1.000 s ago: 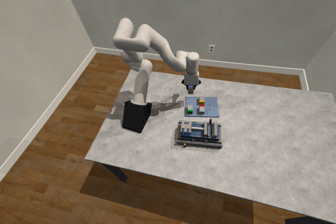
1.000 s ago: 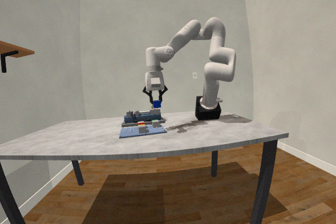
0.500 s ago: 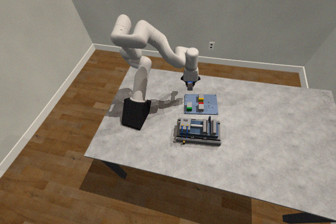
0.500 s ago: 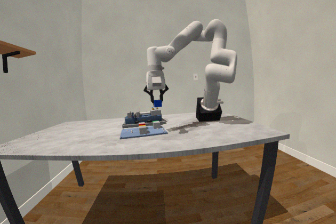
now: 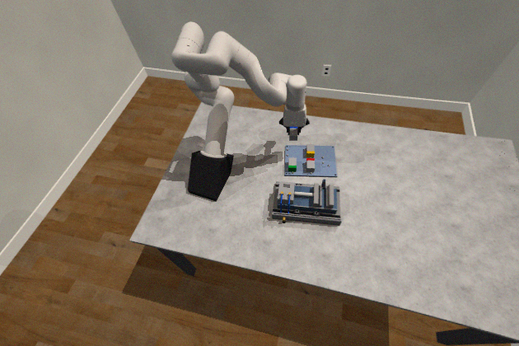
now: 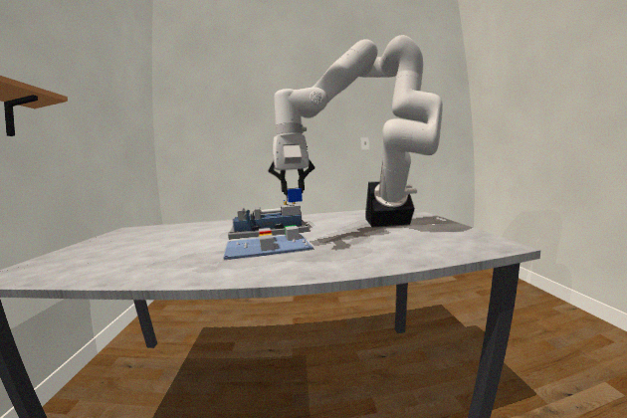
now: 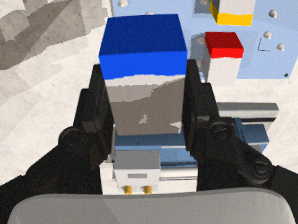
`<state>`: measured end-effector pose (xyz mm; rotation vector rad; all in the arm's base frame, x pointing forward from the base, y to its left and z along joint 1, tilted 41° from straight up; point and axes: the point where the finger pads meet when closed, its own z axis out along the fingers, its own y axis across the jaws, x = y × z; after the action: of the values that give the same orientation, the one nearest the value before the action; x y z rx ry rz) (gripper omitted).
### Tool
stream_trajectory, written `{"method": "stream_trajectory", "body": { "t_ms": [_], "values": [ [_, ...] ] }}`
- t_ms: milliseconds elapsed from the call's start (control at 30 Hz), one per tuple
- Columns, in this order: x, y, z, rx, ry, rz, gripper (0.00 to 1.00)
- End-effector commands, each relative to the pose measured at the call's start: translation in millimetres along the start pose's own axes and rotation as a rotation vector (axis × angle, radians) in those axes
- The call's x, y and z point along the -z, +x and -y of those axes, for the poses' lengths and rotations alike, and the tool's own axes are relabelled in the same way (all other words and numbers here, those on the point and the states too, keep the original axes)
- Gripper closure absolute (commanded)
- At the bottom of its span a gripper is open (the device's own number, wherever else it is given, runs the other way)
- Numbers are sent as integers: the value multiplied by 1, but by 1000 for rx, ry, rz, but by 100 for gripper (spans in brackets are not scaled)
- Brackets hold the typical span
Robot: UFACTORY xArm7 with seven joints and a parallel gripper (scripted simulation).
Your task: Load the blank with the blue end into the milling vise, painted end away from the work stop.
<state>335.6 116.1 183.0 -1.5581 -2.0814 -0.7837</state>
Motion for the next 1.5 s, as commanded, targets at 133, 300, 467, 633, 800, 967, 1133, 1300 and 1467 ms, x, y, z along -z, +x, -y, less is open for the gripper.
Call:
{"method": "stream_trajectory", "body": {
  "t_ms": [133,300,467,633,800,967,1133,1300,1467],
  "values": [
    [0,0,-1,0,-4,1,100],
    [-2,0,-2,0,-4,1,100],
    [-3,0,-2,0,-4,1,100],
    [-3,0,-2,0,-4,1,100],
    [-4,-1,-2,0,-4,1,100],
    [-4,-1,-2,0,-4,1,100],
    [-4,-1,-2,0,-4,1,100],
    [-5,-1,-2,0,-4,1,100],
    [-5,-1,-2,0,-4,1,100]
  ]
}}
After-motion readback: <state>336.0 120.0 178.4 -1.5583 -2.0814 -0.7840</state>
